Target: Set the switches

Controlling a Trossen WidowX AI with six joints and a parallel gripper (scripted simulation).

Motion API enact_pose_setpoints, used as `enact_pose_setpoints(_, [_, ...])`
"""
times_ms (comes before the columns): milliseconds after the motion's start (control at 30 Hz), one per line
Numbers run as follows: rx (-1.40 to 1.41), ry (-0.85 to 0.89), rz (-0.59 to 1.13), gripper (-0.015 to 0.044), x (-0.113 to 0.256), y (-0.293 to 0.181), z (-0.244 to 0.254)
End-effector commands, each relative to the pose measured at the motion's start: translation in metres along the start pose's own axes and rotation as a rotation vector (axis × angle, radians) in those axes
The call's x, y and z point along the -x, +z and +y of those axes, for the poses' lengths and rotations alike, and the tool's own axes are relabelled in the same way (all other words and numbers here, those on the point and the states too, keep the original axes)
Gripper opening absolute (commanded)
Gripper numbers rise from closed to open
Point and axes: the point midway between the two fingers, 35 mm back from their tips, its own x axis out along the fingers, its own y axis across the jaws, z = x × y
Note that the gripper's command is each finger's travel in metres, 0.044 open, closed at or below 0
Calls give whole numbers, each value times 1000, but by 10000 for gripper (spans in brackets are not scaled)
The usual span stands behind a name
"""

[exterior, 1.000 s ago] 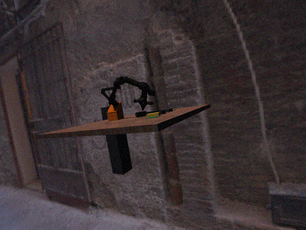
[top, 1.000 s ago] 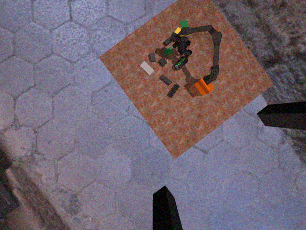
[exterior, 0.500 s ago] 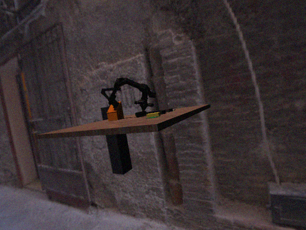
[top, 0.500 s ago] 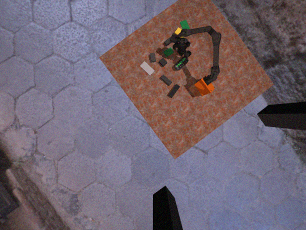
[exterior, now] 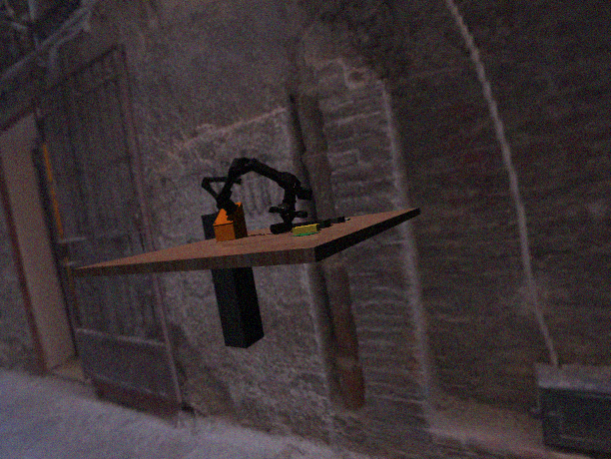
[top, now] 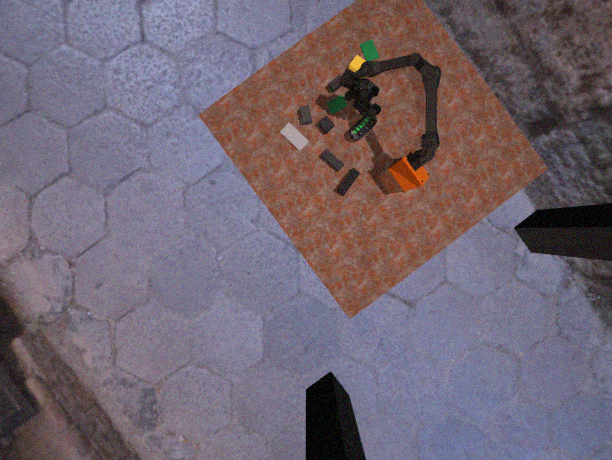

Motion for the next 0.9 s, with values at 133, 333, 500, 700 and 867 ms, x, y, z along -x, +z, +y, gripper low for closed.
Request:
enact_pose_setpoints(133, [5, 0, -7, 0, -10, 0, 2])
enact_pose_setpoints(333, [5, 0, -7, 0, -10, 0, 1])
enact_pose_setpoints(500, [5, 0, -7, 0, -11, 0, -1])
enact_pose_setpoints(700, [5, 0, -7, 0, -11, 0, -3])
enact_pose_setpoints(867, [5, 0, -7, 0, -12, 0, -5])
